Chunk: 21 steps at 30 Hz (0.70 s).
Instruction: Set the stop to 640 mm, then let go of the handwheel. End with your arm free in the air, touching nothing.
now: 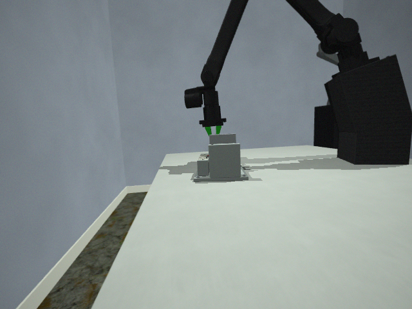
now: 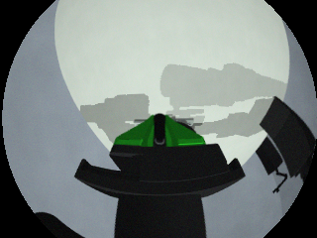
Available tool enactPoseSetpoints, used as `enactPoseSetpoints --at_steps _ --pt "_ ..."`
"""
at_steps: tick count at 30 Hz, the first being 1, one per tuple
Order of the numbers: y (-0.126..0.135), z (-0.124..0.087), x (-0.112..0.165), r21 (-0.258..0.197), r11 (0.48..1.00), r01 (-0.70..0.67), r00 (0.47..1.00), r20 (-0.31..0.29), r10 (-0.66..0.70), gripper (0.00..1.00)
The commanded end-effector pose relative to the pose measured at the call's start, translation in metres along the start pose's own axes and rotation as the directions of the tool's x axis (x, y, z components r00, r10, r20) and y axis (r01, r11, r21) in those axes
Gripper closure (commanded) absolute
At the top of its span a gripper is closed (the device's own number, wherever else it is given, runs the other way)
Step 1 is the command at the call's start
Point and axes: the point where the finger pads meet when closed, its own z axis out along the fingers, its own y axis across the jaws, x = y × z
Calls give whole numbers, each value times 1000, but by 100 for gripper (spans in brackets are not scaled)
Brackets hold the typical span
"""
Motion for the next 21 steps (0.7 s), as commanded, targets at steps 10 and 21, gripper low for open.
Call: enactPoseSetpoints --at_steps 10,21 --pt "36 8 -3 -78 997 -9 1000 9 9 94" --pt "25 32 -6 -75 997 -8 1000 8 9 94"
